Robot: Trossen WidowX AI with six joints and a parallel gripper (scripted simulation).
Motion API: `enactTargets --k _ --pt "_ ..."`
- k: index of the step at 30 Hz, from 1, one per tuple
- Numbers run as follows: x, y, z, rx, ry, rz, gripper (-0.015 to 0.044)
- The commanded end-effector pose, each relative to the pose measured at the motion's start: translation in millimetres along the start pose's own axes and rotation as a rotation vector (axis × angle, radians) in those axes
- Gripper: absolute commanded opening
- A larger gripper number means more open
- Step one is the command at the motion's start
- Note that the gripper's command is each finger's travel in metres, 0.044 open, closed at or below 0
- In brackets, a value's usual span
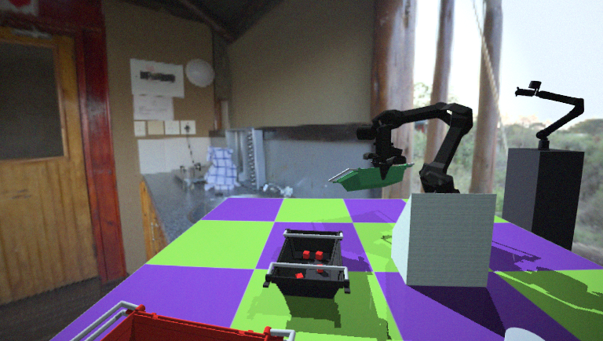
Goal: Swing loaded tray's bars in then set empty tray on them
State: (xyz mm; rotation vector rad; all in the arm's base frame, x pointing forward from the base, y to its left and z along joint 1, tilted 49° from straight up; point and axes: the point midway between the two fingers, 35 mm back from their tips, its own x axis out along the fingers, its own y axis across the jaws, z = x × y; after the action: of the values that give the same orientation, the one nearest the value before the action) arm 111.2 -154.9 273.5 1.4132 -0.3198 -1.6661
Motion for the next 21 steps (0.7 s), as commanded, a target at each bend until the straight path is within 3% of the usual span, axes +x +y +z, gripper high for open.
enactTargets --k 1,21 --pt "-2.1 2.8 1.2 0.009 -0.002 0.011 0.0" --pt "2.6 8.5 -24.3 -0.064 0.017 -0.01 0.0"
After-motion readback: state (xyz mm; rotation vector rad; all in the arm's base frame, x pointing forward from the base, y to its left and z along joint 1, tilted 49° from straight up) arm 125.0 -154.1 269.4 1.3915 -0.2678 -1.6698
